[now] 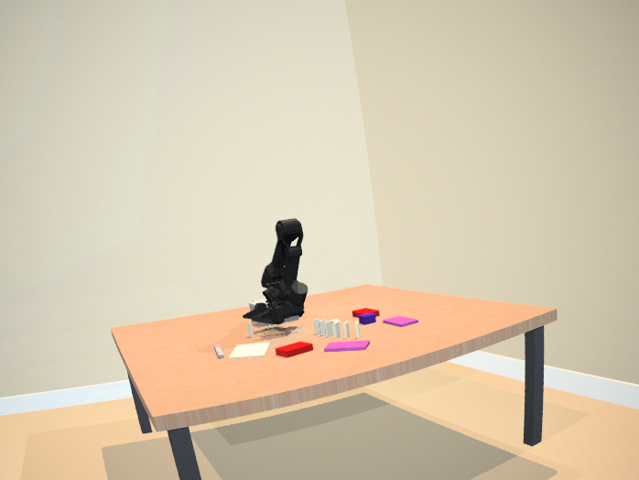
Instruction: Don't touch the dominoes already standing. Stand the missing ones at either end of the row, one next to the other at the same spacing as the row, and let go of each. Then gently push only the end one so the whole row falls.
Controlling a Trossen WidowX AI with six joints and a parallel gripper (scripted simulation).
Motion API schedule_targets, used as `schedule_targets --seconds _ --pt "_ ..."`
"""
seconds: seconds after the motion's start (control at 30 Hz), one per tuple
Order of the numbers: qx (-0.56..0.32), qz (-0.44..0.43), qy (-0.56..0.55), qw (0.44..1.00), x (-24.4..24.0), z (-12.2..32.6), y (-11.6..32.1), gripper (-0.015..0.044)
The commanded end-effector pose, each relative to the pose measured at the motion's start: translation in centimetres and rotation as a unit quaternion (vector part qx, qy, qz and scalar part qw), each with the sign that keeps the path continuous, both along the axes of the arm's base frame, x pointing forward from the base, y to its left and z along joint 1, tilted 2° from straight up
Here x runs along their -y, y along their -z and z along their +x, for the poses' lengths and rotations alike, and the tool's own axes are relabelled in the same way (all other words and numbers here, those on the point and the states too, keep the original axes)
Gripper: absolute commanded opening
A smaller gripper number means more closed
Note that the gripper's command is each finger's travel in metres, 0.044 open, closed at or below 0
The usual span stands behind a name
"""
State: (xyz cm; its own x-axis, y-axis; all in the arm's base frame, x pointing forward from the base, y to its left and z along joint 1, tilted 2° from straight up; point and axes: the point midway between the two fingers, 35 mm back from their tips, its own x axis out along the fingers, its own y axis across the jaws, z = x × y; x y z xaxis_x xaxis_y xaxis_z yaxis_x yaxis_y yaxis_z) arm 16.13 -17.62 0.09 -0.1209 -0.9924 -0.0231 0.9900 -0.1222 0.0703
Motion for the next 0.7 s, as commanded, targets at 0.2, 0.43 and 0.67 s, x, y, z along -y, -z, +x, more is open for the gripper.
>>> schedule_targets --seconds 0.2,0.43,0.67 --pt "0.022 -0.001 0.006 1.000 0.2 -0.1 -3.4 0.0440" --pt "0.019 0.081 -0.021 0.996 3.3 4.0 -2.8 0.0440" --pt "-0.043 0.279 -0.054 0.958 7.2 6.0 -1.4 0.0440"
